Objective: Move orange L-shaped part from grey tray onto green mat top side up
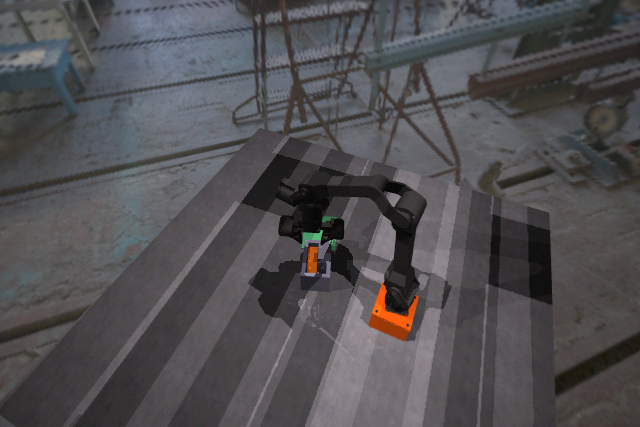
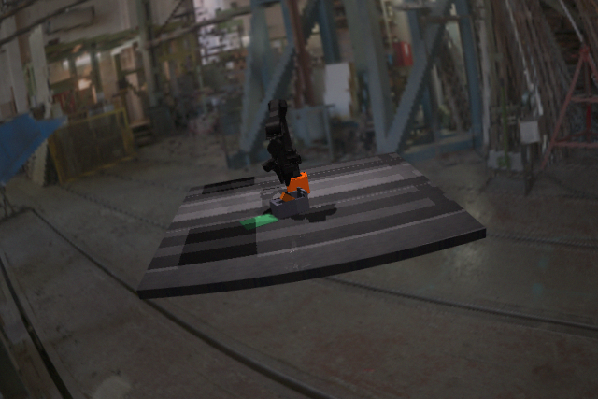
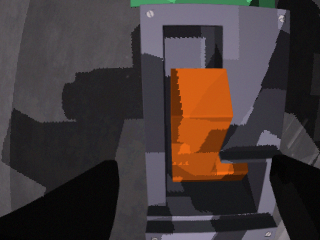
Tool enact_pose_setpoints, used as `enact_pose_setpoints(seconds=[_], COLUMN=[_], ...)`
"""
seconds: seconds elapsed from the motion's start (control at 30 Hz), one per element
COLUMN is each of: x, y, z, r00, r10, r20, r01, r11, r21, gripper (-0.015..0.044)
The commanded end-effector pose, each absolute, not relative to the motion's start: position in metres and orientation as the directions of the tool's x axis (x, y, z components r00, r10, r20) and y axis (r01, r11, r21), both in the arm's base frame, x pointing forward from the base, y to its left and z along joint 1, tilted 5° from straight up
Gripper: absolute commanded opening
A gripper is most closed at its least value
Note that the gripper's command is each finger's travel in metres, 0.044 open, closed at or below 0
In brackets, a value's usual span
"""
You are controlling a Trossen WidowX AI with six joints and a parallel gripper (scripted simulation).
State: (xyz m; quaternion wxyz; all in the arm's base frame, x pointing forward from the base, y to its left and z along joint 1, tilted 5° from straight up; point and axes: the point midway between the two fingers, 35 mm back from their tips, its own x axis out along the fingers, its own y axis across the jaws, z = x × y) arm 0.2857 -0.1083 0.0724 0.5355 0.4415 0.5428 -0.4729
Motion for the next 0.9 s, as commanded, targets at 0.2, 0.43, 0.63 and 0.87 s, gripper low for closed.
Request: enact_pose_setpoints(seconds=[0.2, 0.43, 0.63, 0.87], x=[0.282, 0.282, 0.282, 0.281], y=[-0.109, -0.109, -0.11, -0.11], z=[0.05, 0.039, 0.03, 0.018], r00=[-0.05, -0.05, -0.05, -0.05], r10=[-0.026, -0.026, -0.026, -0.026], r20=[-0.998, -0.998, -0.998, -0.998], r01=[0.987, 0.987, 0.987, 0.987], r11=[0.149, 0.149, 0.149, 0.149], r21=[-0.053, -0.053, -0.054, -0.054], gripper=[0.028, 0.028, 0.028, 0.028])
